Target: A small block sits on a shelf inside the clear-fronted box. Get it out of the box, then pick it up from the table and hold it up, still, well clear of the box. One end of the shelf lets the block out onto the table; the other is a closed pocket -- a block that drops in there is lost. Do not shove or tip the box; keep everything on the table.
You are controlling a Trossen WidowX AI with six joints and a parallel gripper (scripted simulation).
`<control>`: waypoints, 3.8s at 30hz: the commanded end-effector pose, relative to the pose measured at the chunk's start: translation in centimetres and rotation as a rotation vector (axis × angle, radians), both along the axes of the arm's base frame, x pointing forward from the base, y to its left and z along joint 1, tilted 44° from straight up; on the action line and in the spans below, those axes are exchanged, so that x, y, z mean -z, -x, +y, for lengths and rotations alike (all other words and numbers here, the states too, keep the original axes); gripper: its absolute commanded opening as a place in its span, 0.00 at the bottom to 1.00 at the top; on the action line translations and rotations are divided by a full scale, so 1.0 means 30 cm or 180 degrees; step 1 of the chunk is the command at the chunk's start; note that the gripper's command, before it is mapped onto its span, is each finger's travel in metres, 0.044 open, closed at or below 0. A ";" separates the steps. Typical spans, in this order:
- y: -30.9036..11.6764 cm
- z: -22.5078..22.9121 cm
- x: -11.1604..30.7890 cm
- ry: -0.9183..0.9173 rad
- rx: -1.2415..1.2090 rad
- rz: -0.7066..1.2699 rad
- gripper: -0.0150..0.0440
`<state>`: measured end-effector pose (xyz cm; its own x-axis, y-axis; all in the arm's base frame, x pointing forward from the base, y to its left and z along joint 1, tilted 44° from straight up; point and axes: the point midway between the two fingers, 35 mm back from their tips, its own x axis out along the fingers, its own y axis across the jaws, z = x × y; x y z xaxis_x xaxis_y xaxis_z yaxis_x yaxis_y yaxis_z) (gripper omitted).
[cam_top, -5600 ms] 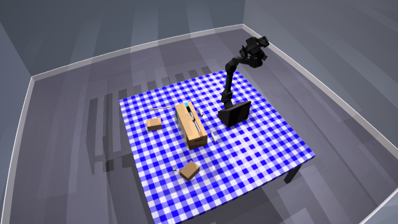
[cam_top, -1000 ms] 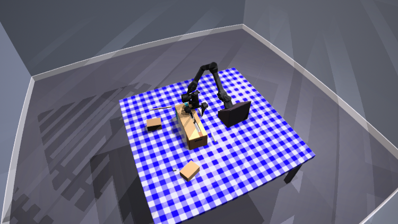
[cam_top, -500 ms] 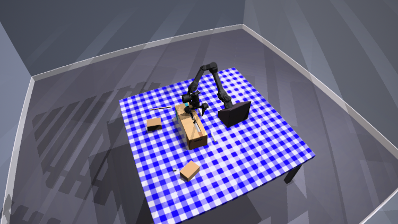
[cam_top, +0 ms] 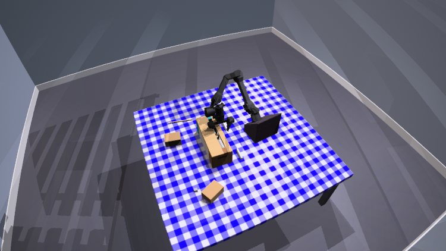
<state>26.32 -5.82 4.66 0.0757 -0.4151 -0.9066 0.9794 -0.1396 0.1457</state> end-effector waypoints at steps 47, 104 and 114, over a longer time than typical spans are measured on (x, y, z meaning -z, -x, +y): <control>-0.021 0.064 0.071 0.0003 0.0011 0.0026 0.93; -0.071 0.230 0.227 -0.0007 0.0011 0.0022 0.93; -0.084 0.276 0.271 -0.0011 0.0011 0.0020 0.93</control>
<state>28.35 1.92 -2.87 0.0651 -0.4184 -0.9059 0.9809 -0.1401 0.1353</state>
